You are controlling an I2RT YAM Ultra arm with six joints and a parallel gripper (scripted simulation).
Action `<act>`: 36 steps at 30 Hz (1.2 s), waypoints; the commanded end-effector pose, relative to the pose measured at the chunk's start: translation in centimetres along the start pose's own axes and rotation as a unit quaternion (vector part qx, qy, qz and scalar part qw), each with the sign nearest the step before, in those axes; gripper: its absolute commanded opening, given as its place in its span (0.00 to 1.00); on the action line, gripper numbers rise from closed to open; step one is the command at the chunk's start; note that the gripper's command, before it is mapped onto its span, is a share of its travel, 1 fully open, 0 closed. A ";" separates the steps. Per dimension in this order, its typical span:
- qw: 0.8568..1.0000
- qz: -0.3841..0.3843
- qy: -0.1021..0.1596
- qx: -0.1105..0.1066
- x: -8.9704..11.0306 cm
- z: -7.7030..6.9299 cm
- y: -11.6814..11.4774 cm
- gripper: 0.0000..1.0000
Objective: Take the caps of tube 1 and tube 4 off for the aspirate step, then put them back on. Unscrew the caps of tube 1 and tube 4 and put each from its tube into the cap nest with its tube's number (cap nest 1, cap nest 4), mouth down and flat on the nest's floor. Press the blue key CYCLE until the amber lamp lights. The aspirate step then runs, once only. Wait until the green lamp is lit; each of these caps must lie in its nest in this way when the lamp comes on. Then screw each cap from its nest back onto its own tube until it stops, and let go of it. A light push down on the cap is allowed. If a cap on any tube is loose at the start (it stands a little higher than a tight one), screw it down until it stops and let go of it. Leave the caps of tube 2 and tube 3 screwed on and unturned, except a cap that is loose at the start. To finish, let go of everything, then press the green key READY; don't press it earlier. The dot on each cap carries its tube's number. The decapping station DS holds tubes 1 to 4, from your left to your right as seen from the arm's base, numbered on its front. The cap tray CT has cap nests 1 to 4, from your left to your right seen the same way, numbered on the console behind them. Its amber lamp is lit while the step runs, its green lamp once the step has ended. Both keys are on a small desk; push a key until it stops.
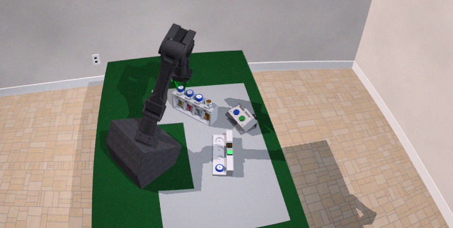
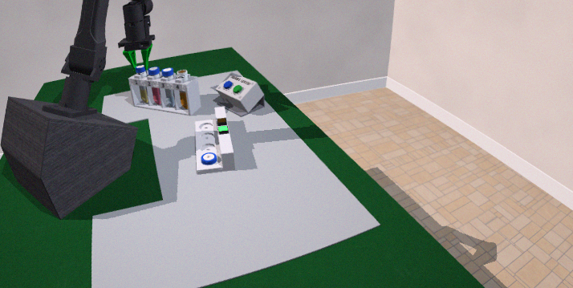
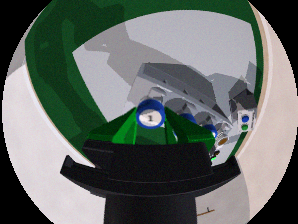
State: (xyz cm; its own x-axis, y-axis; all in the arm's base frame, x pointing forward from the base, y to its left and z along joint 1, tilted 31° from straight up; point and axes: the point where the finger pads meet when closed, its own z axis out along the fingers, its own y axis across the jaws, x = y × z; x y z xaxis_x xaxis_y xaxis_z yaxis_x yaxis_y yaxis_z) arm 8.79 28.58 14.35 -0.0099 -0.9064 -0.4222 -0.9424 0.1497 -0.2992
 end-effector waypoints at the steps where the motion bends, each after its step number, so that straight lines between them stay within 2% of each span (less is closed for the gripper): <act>1: 0.998 0.065 -0.006 -0.001 -0.3 -0.2 0.0 0.00; 7: 0.989 0.148 -0.006 -0.001 -0.3 -0.1 0.0 0.00; 13: 0.969 0.246 -0.006 -0.002 -0.3 -0.1 0.0 0.00; 21: 0.967 0.255 -0.006 -0.002 -0.3 -0.1 0.0 0.00; 22: 0.967 0.255 -0.006 -0.002 -0.3 -0.1 0.0 0.49; 32: 0.967 0.255 -0.006 -0.002 -0.3 -0.1 0.0 0.49; 34: 0.976 0.216 -0.006 -0.001 -0.3 -0.2 0.0 0.49; 36: 0.976 0.216 -0.006 -0.001 -0.3 -0.2 0.0 0.49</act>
State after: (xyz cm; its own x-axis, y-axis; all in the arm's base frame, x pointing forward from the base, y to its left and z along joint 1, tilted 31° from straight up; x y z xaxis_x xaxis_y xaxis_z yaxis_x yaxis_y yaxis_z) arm 8.80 28.67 14.28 -0.4365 -0.7391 -0.5130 -0.8356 0.5444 -0.0734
